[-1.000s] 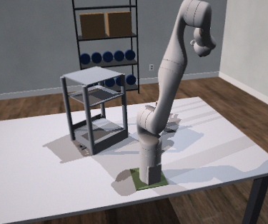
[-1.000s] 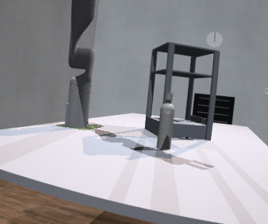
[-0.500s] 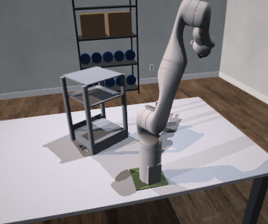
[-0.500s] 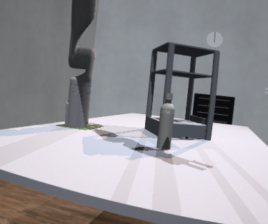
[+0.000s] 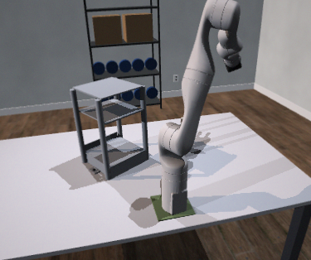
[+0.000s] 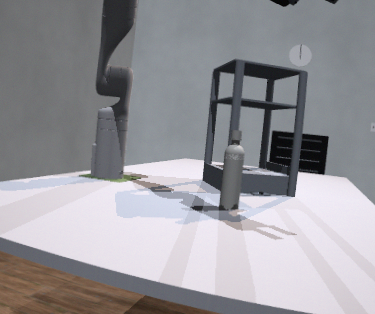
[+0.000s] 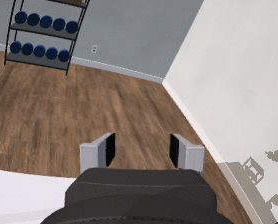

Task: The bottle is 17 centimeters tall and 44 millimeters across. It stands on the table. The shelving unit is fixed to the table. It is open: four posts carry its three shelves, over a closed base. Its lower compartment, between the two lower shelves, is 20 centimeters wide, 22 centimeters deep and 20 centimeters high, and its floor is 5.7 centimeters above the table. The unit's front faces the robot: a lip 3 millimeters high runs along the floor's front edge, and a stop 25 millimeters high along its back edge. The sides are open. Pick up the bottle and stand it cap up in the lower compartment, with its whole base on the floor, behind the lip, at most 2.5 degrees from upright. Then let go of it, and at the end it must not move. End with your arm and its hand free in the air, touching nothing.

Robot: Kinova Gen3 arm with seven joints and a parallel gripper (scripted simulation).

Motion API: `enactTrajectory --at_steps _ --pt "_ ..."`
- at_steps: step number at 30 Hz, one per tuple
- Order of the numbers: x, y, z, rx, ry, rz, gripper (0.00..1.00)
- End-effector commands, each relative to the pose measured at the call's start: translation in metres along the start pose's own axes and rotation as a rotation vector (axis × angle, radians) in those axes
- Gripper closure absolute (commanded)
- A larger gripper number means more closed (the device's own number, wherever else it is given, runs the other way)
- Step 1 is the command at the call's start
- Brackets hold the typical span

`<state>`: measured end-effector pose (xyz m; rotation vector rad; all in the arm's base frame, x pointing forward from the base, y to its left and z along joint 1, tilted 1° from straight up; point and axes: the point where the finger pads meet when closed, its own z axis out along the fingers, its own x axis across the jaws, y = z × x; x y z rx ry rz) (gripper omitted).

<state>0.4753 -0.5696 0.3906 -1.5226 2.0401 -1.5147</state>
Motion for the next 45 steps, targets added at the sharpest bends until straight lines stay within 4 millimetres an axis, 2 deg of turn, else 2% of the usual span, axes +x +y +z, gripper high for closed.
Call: enactTrajectory --at_steps 1,4,11,19,21,23,30,31,35,36,45 --pt "-0.014 -0.007 -0.002 -0.028 -0.01 0.029 0.0" --pt "-0.018 -0.004 -0.002 -0.05 -0.013 0.051 0.0" --pt "-0.05 0.02 -0.013 -0.22 -0.029 0.221 0.0" --pt "-0.101 0.049 -0.046 -0.439 -0.042 0.423 0.0" --pt "-0.101 0.049 -0.046 -0.439 -0.042 0.423 0.0" --pt "-0.116 0.056 -0.058 -0.496 -0.043 0.47 0.0" --pt "-0.116 0.056 -0.058 -0.496 -0.043 0.47 0.0" --pt "-0.123 0.059 -0.064 -0.524 -0.044 0.493 0.0" --pt "-0.123 0.059 -0.064 -0.524 -0.044 0.493 0.0" --pt "-0.13 0.062 -0.071 -0.553 -0.044 0.515 0.0" --pt "-0.137 0.065 -0.078 -0.581 -0.044 0.536 0.0"
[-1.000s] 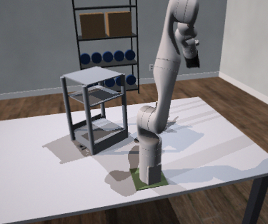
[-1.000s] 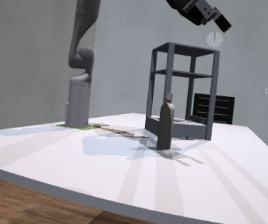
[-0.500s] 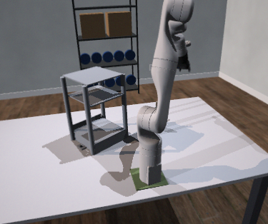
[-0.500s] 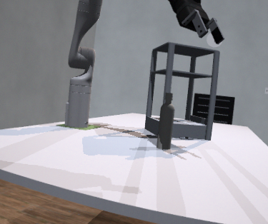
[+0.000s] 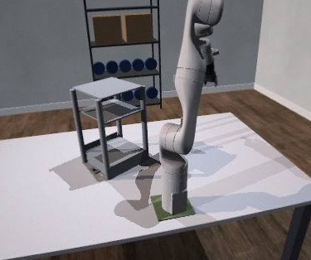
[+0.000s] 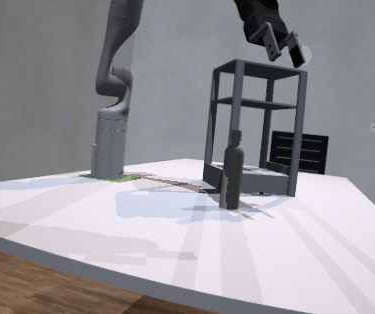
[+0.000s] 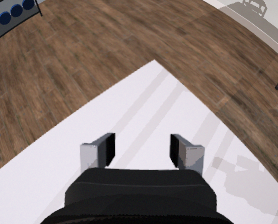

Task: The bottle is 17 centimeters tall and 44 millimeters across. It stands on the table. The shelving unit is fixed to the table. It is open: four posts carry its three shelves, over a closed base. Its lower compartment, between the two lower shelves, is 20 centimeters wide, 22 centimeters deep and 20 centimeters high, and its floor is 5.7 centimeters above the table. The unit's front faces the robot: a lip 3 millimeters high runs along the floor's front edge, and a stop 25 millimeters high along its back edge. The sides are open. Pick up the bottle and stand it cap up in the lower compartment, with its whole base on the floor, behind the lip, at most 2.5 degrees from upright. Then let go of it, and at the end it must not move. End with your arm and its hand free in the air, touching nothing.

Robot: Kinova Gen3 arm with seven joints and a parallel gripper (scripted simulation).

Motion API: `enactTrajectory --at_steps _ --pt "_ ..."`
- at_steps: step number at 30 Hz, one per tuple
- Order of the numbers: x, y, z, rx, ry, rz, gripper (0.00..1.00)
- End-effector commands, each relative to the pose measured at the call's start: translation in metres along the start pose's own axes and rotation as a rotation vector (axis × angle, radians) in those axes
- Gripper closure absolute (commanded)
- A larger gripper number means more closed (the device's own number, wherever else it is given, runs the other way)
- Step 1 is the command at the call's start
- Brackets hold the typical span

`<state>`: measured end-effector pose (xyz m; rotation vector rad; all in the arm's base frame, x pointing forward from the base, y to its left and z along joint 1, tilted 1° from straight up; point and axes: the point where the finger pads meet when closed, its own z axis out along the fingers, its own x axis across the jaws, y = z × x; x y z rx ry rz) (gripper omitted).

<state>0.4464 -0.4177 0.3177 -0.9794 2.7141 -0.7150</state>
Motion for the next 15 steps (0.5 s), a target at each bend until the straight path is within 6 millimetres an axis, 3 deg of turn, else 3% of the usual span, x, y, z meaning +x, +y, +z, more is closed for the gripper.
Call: enactTrajectory --at_steps 1,2,15 --pt "-0.002 -0.001 -0.002 0.004 -0.002 -0.002 0.0" --pt "-0.006 0.008 -0.005 -0.023 0.0 0.019 0.0" --pt "-0.014 0.026 -0.012 -0.076 0.003 0.06 0.0"
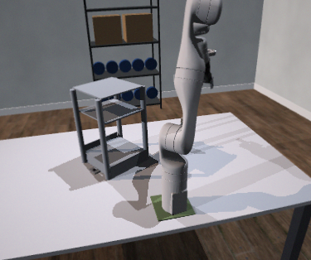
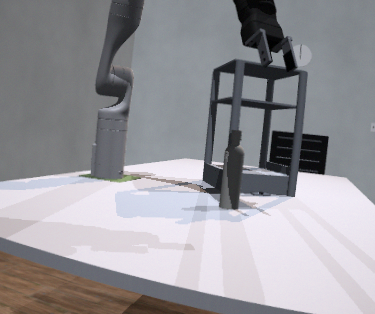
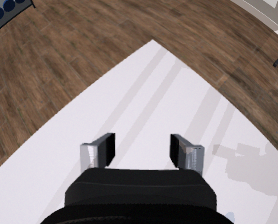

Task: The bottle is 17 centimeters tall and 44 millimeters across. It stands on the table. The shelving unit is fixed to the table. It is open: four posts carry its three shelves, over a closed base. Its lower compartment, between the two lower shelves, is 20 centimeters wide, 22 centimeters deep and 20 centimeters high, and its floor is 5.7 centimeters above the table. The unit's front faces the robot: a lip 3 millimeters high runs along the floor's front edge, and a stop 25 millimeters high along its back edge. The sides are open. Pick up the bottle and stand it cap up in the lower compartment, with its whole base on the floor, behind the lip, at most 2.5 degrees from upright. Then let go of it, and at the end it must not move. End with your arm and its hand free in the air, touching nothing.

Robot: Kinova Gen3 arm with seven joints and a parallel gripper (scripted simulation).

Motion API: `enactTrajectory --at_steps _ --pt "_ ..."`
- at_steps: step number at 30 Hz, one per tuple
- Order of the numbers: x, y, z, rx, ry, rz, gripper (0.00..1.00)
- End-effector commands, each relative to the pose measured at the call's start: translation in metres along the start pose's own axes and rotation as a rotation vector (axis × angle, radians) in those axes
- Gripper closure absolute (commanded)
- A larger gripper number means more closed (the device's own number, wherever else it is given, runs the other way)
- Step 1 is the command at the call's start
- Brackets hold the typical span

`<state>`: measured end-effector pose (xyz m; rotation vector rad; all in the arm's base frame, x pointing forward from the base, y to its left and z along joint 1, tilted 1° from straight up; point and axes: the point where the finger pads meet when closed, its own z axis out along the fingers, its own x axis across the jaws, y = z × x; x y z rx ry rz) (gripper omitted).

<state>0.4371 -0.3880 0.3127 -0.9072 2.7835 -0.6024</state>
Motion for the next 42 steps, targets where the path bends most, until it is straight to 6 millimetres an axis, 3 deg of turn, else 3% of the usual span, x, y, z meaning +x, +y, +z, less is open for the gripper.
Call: enactTrajectory --at_steps 1,2,6,7,13,14,18,19,30,31,42 --pt "-0.002 -0.001 -0.002 0.004 -0.002 -0.002 0.0" --pt "-0.005 0.009 -0.005 -0.022 0.001 0.017 0.0" --pt "-0.005 0.009 -0.005 -0.022 0.001 0.017 0.0" --pt "-0.008 0.018 -0.008 -0.047 0.003 0.035 0.0" --pt "-0.008 0.018 -0.008 -0.047 0.003 0.035 0.0" --pt "-0.011 0.027 -0.012 -0.072 0.006 0.052 0.0" --pt "-0.011 0.027 -0.012 -0.072 0.006 0.052 0.0" --pt "-0.014 0.036 -0.015 -0.096 0.009 0.069 0.0" --pt "-0.017 0.045 -0.019 -0.12 0.012 0.084 0.0" --pt "-0.02 0.054 -0.022 -0.143 0.016 0.099 0.0" --pt "-0.025 0.07 -0.029 -0.186 0.023 0.126 0.0"
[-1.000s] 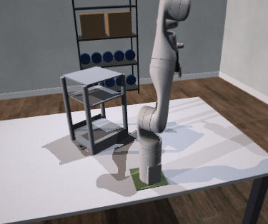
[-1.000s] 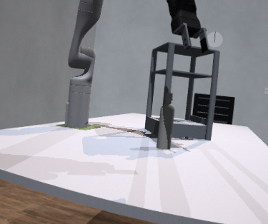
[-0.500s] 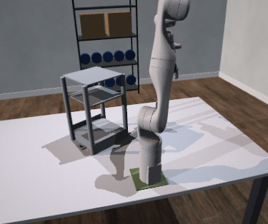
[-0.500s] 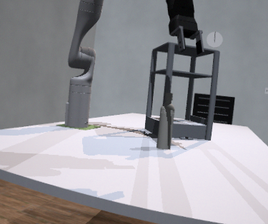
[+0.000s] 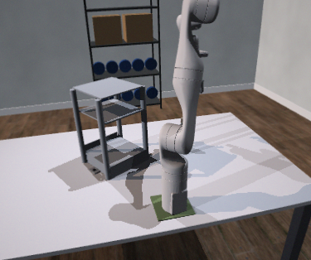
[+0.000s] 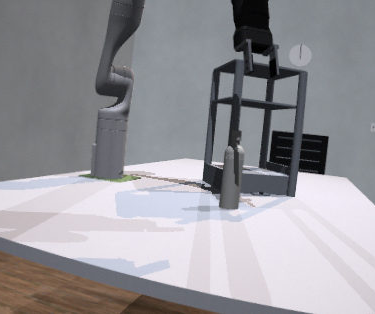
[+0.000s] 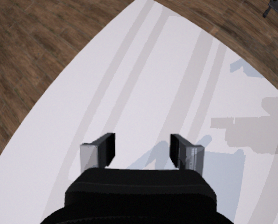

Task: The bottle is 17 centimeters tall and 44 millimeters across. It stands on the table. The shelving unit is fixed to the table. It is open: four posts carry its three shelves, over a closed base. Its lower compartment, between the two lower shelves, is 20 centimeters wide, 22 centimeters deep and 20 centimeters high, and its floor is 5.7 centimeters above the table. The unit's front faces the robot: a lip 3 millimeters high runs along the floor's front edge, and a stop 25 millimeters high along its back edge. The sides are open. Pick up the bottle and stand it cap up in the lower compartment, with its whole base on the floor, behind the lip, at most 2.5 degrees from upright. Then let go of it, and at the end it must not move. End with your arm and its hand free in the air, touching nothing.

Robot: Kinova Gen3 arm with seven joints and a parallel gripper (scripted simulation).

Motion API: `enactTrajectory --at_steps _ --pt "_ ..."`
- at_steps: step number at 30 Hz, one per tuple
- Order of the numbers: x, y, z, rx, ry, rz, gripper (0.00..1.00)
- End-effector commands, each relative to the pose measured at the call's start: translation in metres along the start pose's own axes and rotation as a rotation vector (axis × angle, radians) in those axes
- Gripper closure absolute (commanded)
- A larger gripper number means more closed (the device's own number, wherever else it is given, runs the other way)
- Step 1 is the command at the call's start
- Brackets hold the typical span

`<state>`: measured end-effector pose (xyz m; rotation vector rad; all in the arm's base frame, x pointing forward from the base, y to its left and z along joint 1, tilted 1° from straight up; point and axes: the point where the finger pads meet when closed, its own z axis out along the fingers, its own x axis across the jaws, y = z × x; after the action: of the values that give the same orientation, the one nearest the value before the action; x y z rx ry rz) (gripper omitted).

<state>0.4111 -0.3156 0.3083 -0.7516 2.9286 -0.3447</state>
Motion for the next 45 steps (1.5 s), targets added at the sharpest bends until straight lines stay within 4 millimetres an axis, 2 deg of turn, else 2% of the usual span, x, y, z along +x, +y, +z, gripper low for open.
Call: enactTrajectory --at_steps 1,5,6,10,11,15,16,22,23,27,28,32,33,39,40,44,45 --pt "-0.002 0.002 -0.003 -0.001 -0.001 -0.001 0.0" --pt "-0.002 0.002 -0.003 -0.001 -0.001 -0.001 0.0" --pt "-0.004 0.011 -0.005 -0.021 0.003 0.011 0.0" --pt "-0.004 0.011 -0.005 -0.021 0.003 0.011 0.0" --pt "-0.005 0.019 -0.007 -0.041 0.007 0.023 0.0" --pt "-0.005 0.019 -0.007 -0.041 0.007 0.023 0.0" --pt "-0.006 0.027 -0.01 -0.059 0.011 0.033 0.0" --pt "-0.006 0.027 -0.01 -0.059 0.011 0.033 0.0" --pt "-0.007 0.034 -0.012 -0.076 0.015 0.043 0.0" --pt "-0.007 0.034 -0.012 -0.076 0.015 0.043 0.0" --pt "-0.007 0.041 -0.014 -0.092 0.02 0.052 0.0" --pt "-0.007 0.041 -0.014 -0.092 0.02 0.052 0.0" --pt "-0.008 0.048 -0.016 -0.107 0.024 0.06 0.0" --pt "-0.008 0.048 -0.016 -0.107 0.024 0.06 0.0" --pt "-0.009 0.054 -0.018 -0.121 0.028 0.068 0.0" --pt "-0.009 0.054 -0.018 -0.121 0.028 0.068 0.0" --pt "-0.009 0.06 -0.02 -0.134 0.031 0.075 0.0"
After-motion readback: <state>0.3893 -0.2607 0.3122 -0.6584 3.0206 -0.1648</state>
